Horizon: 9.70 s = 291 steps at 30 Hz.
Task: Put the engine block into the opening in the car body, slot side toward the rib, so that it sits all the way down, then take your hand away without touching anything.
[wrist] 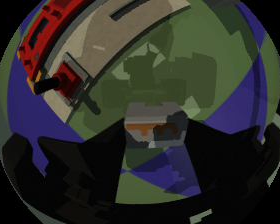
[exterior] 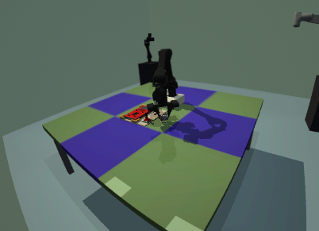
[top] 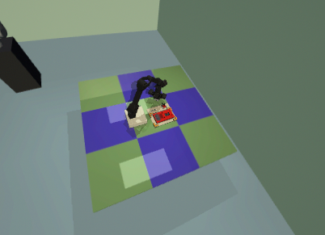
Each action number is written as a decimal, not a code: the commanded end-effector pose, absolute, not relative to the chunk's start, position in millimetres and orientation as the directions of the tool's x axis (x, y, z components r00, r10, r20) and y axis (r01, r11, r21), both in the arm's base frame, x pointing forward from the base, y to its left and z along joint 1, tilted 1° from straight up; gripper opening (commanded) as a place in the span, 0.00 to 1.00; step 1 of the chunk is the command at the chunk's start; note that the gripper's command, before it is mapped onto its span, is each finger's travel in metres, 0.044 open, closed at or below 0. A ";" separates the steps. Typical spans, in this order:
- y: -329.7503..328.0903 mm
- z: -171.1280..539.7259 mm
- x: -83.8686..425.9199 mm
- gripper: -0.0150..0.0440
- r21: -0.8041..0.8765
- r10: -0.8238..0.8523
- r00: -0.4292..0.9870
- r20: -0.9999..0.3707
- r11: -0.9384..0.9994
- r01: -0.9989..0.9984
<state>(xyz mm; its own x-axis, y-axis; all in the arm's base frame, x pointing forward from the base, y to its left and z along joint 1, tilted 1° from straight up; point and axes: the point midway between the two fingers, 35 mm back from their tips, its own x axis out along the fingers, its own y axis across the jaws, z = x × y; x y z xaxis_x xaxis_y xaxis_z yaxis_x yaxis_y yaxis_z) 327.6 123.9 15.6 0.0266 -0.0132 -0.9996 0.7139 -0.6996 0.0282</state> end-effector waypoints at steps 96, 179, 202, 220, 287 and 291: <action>104.1 65.9 306.3 0.25 0.039 0.536 0.562 -0.630 -0.701 0.712; 87.7 9.8 295.0 1.00 0.038 0.535 0.560 -0.632 -0.701 0.712; 82.2 17.6 291.5 1.00 0.039 0.532 0.563 -0.633 -0.704 0.709; 88.7 11.2 309.5 1.00 0.241 0.433 0.440 -0.786 -0.441 0.865; 111.0 21.6 317.8 1.00 0.026 -0.007 0.045 -0.999 0.715 0.699; 110.9 15.2 318.0 1.00 0.026 -0.008 0.045 -0.999 0.715 0.699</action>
<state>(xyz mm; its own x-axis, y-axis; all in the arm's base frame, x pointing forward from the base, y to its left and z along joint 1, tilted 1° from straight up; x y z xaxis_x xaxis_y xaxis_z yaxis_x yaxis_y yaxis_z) 319.8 112.2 22.8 0.0536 -0.0005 -0.9986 0.6980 0.7151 0.0371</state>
